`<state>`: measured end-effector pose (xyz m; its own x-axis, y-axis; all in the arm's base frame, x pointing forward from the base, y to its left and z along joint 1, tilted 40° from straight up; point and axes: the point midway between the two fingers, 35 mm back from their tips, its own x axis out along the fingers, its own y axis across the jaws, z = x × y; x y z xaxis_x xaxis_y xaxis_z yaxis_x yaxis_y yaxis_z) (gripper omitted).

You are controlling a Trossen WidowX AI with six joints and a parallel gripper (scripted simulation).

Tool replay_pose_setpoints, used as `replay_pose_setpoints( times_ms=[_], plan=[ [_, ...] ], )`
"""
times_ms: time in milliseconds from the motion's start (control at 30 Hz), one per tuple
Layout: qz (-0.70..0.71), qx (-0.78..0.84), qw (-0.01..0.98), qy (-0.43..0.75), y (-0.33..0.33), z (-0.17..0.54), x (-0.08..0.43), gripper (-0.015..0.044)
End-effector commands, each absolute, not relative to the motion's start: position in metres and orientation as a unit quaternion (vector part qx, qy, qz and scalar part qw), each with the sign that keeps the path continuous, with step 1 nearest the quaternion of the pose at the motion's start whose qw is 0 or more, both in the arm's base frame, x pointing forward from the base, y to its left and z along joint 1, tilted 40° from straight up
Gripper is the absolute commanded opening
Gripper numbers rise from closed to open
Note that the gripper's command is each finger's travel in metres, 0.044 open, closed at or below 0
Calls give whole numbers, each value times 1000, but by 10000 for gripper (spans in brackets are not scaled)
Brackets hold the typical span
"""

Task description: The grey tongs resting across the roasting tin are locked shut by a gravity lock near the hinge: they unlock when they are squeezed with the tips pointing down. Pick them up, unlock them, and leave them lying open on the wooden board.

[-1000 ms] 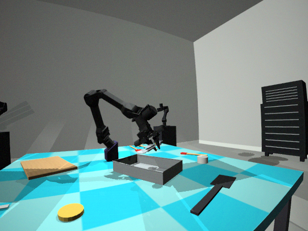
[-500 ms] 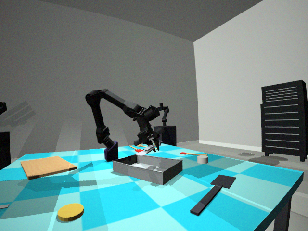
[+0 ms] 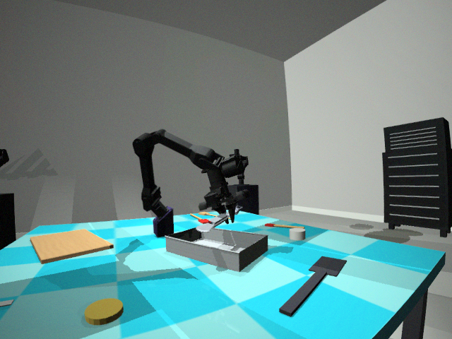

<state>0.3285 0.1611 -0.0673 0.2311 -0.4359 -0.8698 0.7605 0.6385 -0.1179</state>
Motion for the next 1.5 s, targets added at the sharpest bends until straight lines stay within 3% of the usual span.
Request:
replay_pose_setpoints(
  times_ms=[0,700,1100,1467],
  plan=[
    [-412,171,760,473,164,-63,334,-150],
    [-529,147,712,438,160,-56,337,-150],
    [-524,135,709,451,152,-53,337,-150],
    [-475,80,717,504,104,-5,364,-150]
  ],
)
